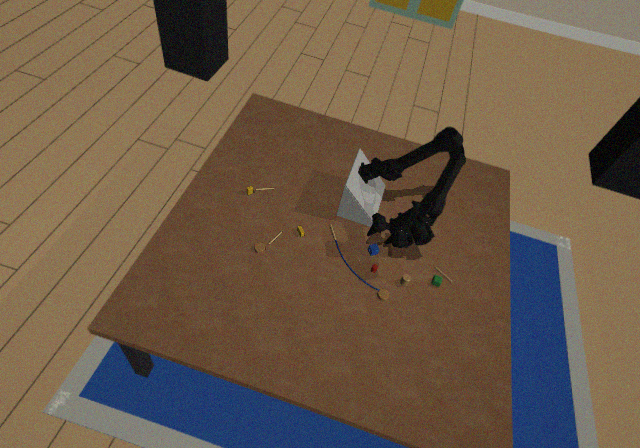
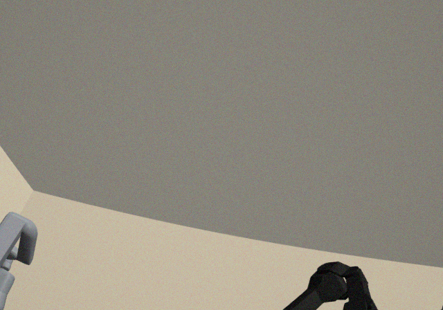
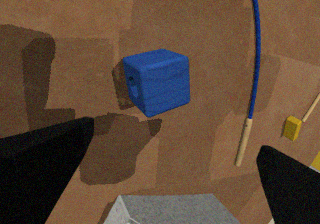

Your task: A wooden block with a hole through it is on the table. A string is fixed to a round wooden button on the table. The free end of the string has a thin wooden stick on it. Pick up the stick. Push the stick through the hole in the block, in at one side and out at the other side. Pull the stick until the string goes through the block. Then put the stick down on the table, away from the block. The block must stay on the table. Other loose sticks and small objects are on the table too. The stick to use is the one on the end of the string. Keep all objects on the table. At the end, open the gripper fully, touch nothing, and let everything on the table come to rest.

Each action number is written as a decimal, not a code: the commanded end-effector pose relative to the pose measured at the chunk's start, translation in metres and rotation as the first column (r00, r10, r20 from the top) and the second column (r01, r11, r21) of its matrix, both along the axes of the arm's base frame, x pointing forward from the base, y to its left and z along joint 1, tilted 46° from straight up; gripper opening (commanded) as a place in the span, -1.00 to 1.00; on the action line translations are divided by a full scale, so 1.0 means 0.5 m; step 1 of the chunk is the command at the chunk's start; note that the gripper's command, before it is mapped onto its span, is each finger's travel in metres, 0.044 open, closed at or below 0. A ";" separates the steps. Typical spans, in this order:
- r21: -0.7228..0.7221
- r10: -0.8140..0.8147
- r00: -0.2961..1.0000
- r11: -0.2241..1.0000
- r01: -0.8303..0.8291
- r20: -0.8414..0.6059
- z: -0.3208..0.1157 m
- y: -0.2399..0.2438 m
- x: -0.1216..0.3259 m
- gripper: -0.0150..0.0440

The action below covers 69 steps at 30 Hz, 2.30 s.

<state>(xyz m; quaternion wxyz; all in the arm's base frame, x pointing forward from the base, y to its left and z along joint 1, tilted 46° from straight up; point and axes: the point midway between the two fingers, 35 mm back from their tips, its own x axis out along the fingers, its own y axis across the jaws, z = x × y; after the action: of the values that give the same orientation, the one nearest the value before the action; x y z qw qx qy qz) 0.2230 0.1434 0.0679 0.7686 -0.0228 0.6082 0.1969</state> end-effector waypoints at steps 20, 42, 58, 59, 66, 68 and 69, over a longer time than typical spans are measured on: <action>-0.314 0.810 -0.129 0.070 -0.947 0.572 -0.007 -0.034 0.052 1.00; -0.335 0.807 -0.151 0.062 -0.940 0.572 -0.004 -0.035 0.054 1.00; -0.335 0.807 -0.151 0.062 -0.940 0.572 -0.004 -0.035 0.054 0.33; -0.335 0.806 -0.151 0.061 -0.940 0.572 -0.004 -0.035 0.054 0.24; -0.335 0.806 -0.151 0.061 -0.940 0.572 -0.004 -0.035 0.054 -0.38; -0.335 0.806 -0.151 0.061 -0.940 0.572 -0.004 -0.035 0.054 -0.49; -0.335 0.806 -0.151 0.061 -0.940 0.572 -0.004 -0.035 0.054 -0.49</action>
<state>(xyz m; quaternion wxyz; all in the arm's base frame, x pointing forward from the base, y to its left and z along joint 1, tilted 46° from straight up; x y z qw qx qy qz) 0.2503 0.1258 0.0660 0.5708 -0.4186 0.0952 0.6999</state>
